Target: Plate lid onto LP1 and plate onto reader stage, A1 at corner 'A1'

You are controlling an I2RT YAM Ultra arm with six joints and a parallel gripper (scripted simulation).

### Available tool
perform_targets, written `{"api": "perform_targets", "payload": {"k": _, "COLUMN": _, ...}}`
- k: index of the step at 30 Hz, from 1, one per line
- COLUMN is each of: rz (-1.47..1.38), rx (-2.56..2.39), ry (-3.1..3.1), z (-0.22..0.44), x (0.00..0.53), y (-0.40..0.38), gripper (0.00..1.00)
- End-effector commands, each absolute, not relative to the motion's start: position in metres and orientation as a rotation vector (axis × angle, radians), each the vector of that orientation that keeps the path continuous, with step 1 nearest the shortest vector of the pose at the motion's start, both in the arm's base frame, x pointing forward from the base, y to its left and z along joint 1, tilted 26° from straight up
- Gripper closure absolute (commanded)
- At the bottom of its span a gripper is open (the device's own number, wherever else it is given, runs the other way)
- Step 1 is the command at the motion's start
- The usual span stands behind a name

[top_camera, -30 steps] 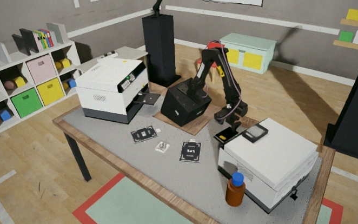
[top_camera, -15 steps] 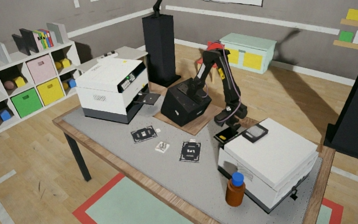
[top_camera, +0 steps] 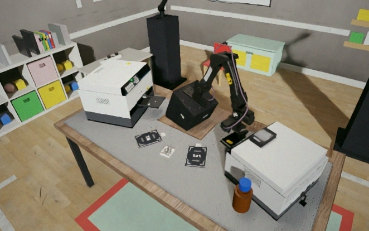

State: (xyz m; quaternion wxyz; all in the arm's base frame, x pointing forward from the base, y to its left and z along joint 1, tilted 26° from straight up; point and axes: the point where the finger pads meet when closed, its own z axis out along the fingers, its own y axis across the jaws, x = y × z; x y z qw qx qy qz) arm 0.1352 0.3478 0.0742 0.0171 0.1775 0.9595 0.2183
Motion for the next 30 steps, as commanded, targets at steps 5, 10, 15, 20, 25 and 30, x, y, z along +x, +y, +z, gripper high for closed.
{"api": "perform_targets", "payload": {"k": 5, "rz": 0.697, "rx": 0.55, "ry": 2.968, "z": 0.073, "x": 0.137, "y": 0.353, "gripper": 0.0}}
{"api": "perform_targets", "payload": {"k": 10, "rz": 0.697, "rx": 0.55, "ry": 2.968, "z": 0.073, "x": 0.137, "y": 0.353, "gripper": 0.0}}
{"api": "perform_targets", "payload": {"k": 15, "rz": 0.694, "rx": 0.554, "ry": 2.963, "z": 0.068, "x": 0.137, "y": 0.353, "gripper": 0.0}}
{"api": "perform_targets", "payload": {"k": 20, "rz": 0.675, "rx": 0.554, "ry": 2.97, "z": 0.062, "x": 0.137, "y": 0.354, "gripper": 0.0}}
{"api": "perform_targets", "payload": {"k": 25, "rz": 0.699, "rx": 0.55, "ry": 2.962, "z": 0.065, "x": 0.137, "y": 0.357, "gripper": 0.0}}
{"api": "perform_targets", "payload": {"k": 30, "rz": 0.665, "rx": 0.552, "ry": 2.975, "z": 0.057, "x": 0.136, "y": 0.354, "gripper": 0.0}}
